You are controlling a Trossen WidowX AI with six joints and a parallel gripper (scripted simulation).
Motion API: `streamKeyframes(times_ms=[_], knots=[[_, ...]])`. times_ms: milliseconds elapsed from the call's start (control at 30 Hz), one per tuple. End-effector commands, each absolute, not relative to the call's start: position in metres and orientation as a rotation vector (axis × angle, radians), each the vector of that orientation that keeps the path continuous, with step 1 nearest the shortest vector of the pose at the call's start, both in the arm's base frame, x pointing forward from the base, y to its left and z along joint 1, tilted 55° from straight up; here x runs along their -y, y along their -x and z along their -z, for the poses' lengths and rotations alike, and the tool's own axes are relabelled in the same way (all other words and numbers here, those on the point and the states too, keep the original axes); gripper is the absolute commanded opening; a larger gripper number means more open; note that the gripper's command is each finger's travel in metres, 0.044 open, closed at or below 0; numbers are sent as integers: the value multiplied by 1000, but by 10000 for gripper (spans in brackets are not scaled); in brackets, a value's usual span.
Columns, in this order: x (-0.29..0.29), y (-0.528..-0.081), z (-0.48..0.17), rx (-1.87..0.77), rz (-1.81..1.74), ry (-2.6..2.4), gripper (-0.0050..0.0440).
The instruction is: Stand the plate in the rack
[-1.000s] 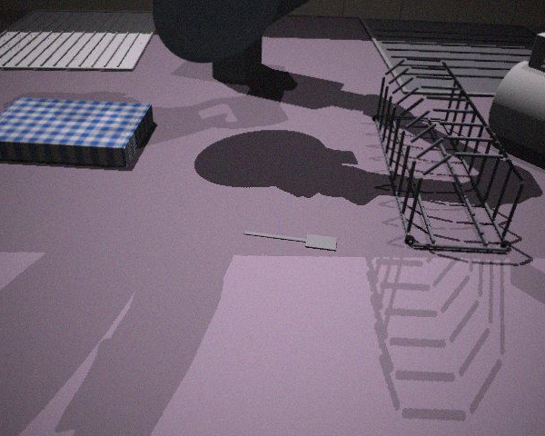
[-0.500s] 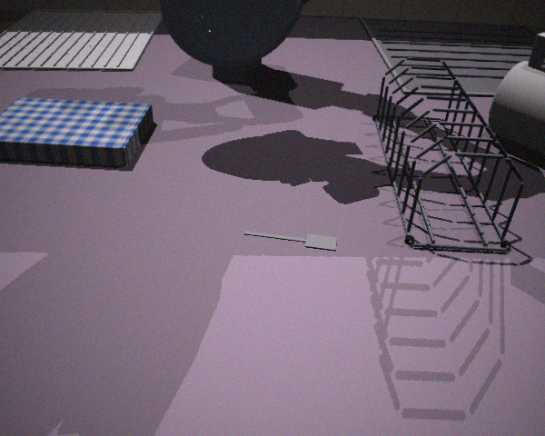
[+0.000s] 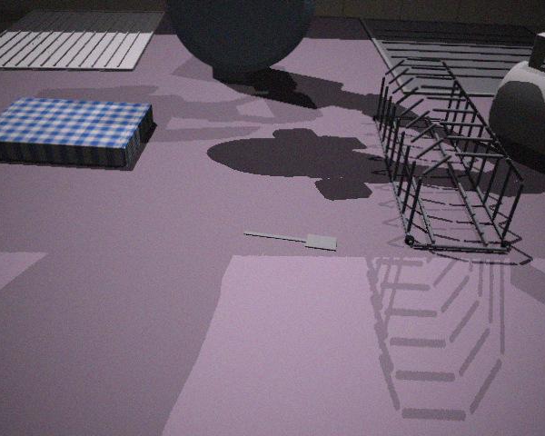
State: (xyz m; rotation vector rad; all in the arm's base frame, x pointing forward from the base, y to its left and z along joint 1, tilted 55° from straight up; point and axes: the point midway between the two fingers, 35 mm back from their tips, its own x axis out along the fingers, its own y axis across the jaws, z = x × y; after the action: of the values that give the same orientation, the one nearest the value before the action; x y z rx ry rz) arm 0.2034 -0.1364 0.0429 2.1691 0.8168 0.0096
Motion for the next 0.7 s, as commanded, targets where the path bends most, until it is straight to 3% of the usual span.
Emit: streamKeyframes(times_ms=[0, 667], knots=[[137, -204, -46, -764, 66, -2244, 0], [135, -203, -46, -729, 131, -2352, 0]])
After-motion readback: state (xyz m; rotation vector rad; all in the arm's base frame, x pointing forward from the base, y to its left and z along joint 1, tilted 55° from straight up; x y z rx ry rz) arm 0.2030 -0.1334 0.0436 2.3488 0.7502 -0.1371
